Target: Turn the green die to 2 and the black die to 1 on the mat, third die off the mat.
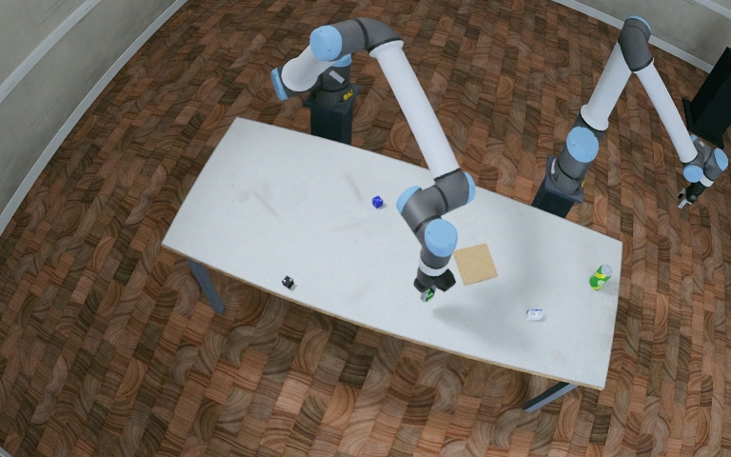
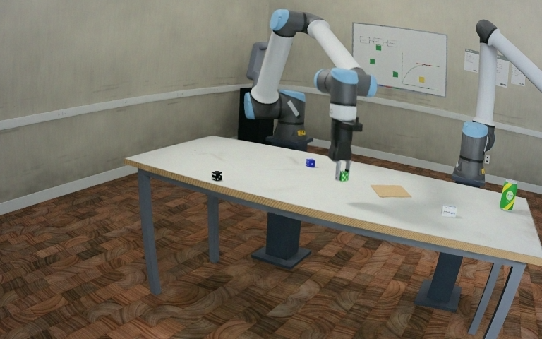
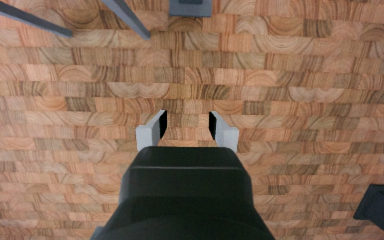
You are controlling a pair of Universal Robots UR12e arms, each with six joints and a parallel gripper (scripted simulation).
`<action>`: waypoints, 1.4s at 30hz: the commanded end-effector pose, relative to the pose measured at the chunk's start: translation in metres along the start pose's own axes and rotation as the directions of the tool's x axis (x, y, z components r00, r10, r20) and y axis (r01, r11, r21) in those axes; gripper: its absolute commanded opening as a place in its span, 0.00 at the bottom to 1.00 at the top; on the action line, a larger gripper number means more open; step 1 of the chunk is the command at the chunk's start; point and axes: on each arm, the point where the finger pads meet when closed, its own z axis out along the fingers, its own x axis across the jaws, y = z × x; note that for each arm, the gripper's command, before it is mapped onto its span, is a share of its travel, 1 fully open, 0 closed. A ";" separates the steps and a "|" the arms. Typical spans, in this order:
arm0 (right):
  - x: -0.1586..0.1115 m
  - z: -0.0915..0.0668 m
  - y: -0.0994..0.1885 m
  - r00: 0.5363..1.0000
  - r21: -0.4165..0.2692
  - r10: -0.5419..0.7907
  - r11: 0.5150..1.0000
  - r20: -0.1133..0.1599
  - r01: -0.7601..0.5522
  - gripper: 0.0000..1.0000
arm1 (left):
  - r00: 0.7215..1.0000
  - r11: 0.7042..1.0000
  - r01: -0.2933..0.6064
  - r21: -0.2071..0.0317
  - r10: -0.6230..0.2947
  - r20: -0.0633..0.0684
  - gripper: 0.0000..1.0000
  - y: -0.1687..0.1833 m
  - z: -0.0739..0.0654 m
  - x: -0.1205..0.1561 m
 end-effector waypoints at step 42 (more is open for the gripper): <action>-0.044 -0.030 -0.018 0.949 0.001 0.316 0.949 0.001 -0.316 0.57 | 1.000 1.000 0.002 0.002 -0.002 -0.001 1.00 -0.001 0.002 0.002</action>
